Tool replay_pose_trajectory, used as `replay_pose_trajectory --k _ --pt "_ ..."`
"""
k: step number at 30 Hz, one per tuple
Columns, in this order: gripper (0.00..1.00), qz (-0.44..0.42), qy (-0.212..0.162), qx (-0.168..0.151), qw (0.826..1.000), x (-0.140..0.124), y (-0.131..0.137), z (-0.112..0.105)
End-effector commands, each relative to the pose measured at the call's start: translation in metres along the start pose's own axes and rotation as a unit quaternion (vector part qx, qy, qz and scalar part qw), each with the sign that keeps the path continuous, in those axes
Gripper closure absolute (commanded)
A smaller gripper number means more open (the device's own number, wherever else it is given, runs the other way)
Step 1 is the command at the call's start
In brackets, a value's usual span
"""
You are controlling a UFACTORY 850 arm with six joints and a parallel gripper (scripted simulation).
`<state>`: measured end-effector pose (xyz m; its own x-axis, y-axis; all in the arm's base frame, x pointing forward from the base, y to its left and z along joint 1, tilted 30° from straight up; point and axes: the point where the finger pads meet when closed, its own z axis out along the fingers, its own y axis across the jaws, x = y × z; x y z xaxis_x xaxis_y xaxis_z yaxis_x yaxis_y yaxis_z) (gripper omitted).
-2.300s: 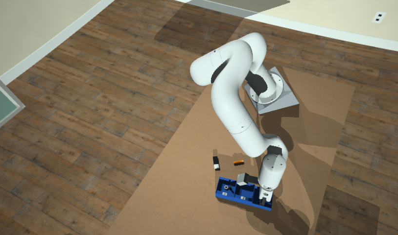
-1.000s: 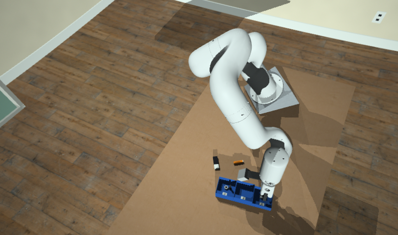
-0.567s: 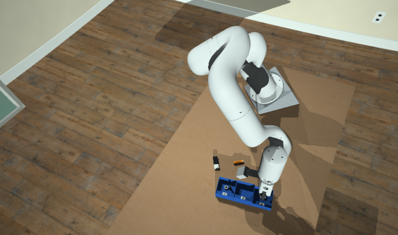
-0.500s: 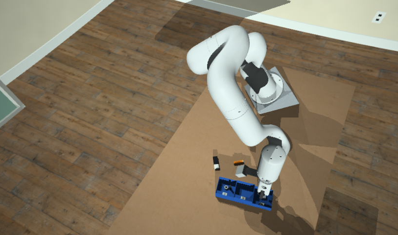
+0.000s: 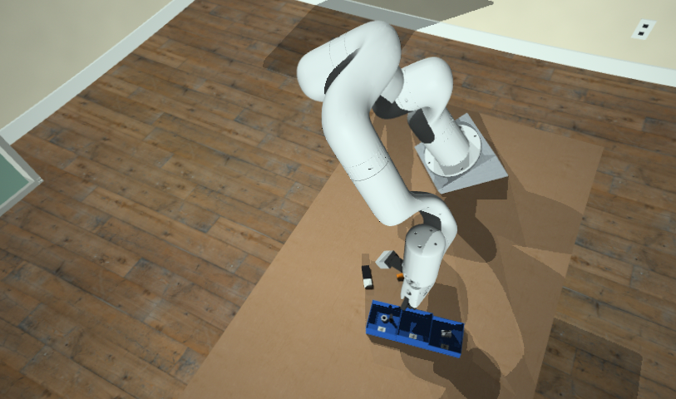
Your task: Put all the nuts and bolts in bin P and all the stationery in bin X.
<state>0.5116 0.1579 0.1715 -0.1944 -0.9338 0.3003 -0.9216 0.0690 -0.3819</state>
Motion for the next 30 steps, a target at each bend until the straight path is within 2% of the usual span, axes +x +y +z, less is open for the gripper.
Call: replay_pose_trajectory --k 1,14,16,17,21,30 --pt "0.62 0.078 -0.004 0.005 0.997 0.049 0.0 -0.003" --pt "0.62 0.222 -0.003 0.0 0.975 0.138 0.004 -0.003" --pt "0.62 0.222 -0.003 0.0 0.975 0.138 0.004 -0.003" --pt "0.62 0.255 -0.004 0.0 0.967 0.159 0.005 -0.003" --pt "0.62 0.295 -0.005 0.002 0.956 0.183 0.005 -0.004" --pt "0.62 0.388 -0.013 0.013 0.921 0.184 0.006 -0.004"
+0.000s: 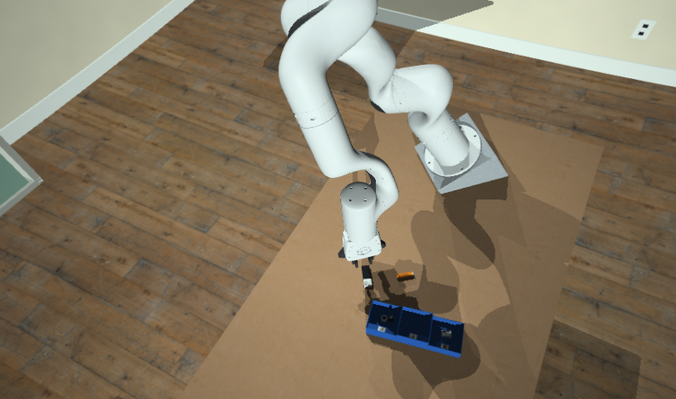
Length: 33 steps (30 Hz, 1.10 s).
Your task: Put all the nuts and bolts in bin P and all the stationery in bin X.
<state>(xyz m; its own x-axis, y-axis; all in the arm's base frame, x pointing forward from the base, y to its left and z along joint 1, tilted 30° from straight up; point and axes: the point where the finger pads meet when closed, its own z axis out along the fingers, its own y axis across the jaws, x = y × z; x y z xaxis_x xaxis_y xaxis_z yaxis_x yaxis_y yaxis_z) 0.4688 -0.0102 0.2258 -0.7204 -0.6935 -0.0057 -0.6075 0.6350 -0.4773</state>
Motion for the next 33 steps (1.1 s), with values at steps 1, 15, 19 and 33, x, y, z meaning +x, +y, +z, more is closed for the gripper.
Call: replay_pose_trajectory --k 1,15,19,33 --pt "0.62 0.068 -0.014 0.014 0.998 -0.001 -0.001 -0.001" --pt "0.62 0.068 -0.014 0.014 0.998 -0.013 0.007 -0.001" --pt "0.62 0.068 -0.014 0.014 0.998 -0.014 0.008 -0.001" --pt "0.62 0.068 -0.014 0.014 0.998 -0.013 0.008 -0.001"
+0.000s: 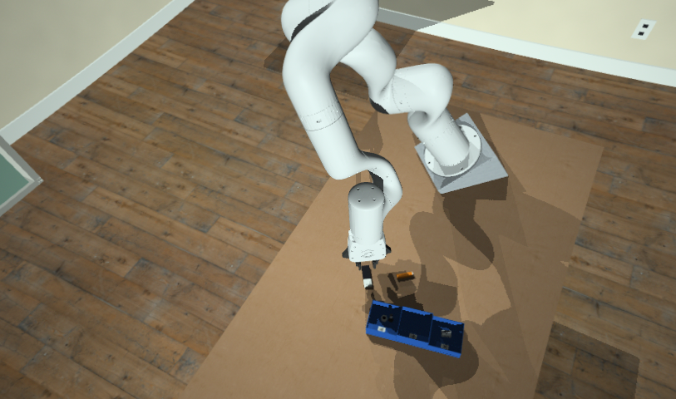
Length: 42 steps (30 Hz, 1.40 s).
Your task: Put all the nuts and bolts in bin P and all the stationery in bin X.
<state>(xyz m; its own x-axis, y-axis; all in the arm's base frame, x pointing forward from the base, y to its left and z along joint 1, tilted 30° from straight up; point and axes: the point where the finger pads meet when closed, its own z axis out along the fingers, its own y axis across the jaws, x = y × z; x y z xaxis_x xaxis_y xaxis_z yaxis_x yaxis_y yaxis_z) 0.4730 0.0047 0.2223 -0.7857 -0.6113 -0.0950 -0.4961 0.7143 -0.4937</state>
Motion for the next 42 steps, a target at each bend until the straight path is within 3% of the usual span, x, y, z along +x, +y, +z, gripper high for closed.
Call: replay_pose_trajectory --k 1,16,33,42 --pt "0.62 0.0 -0.001 0.0 1.0 0.0 -0.001 0.0" --pt "0.62 0.0 -0.001 0.0 1.0 0.0 -0.001 0.0" --pt "0.62 0.0 -0.001 0.0 1.0 0.0 -0.001 0.06" --pt "0.62 0.0 -0.001 0.0 1.0 -0.001 -0.002 0.061"
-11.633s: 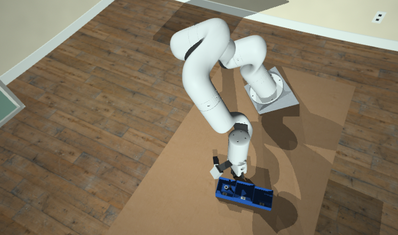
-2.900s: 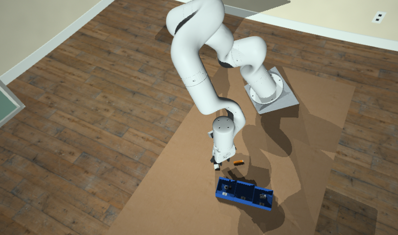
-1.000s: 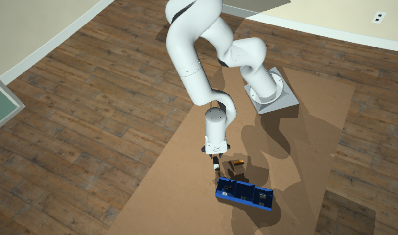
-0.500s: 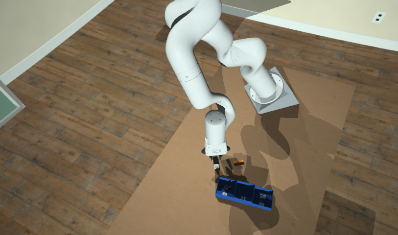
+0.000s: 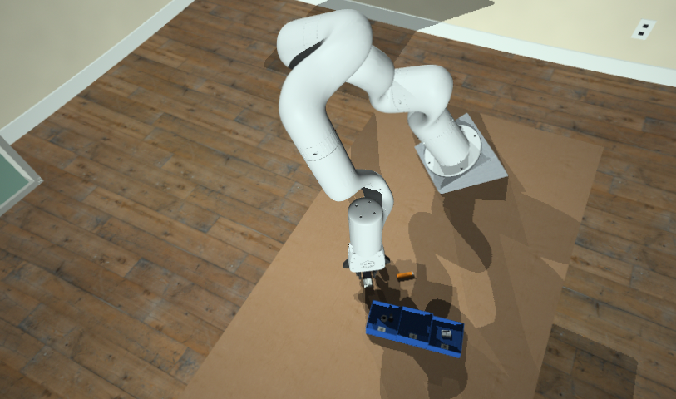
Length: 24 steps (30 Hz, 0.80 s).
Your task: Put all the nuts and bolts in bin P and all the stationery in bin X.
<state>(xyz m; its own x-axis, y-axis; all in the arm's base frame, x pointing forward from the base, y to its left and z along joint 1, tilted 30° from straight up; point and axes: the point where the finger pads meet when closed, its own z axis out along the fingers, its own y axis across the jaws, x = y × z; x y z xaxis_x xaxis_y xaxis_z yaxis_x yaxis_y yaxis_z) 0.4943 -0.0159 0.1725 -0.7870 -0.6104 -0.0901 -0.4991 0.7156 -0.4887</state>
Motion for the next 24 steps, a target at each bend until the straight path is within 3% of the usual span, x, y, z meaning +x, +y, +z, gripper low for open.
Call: replay_pose_trajectory --k 1,11,24 --pt "0.62 0.001 -0.003 0.003 1.0 -0.001 -0.001 0.003" --pt "0.62 0.001 -0.003 0.003 1.0 -0.001 -0.001 0.015" --pt "0.62 0.001 -0.003 0.003 1.0 -0.001 0.0 0.015"
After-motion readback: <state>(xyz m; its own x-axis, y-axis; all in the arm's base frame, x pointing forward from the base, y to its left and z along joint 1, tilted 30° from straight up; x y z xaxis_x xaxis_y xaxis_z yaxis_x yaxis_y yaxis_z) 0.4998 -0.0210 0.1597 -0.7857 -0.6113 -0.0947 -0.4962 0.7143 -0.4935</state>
